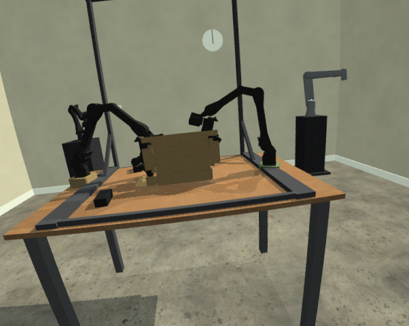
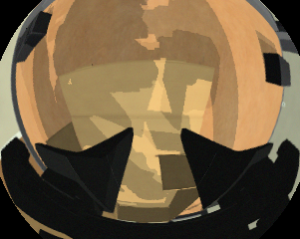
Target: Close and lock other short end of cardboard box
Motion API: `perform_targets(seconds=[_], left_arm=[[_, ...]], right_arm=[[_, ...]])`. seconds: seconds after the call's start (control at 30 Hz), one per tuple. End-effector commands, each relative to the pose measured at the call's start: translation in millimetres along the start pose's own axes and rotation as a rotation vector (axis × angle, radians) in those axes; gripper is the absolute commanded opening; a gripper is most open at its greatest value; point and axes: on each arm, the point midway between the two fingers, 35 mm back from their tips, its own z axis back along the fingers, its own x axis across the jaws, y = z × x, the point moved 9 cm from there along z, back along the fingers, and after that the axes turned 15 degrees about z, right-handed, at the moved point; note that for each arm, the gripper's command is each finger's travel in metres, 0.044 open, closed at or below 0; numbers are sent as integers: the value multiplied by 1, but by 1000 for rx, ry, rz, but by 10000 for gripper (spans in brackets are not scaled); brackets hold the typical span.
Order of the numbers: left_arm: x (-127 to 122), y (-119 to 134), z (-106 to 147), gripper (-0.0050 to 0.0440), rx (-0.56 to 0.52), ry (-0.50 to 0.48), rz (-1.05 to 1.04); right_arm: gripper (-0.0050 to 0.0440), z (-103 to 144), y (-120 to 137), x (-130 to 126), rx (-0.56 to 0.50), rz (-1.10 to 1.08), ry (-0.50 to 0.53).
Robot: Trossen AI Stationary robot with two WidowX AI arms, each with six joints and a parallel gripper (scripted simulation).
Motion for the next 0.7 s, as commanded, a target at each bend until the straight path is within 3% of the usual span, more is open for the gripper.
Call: perform_targets(seconds=[0.0,0.67], left_arm=[[0,0,-4,63,9,-4,0],[-2,-3,-30,63,9,-2,-1]], right_arm=[[247,7,2,1,22,0,-8],[247,5,2,1,22,0,-8]])
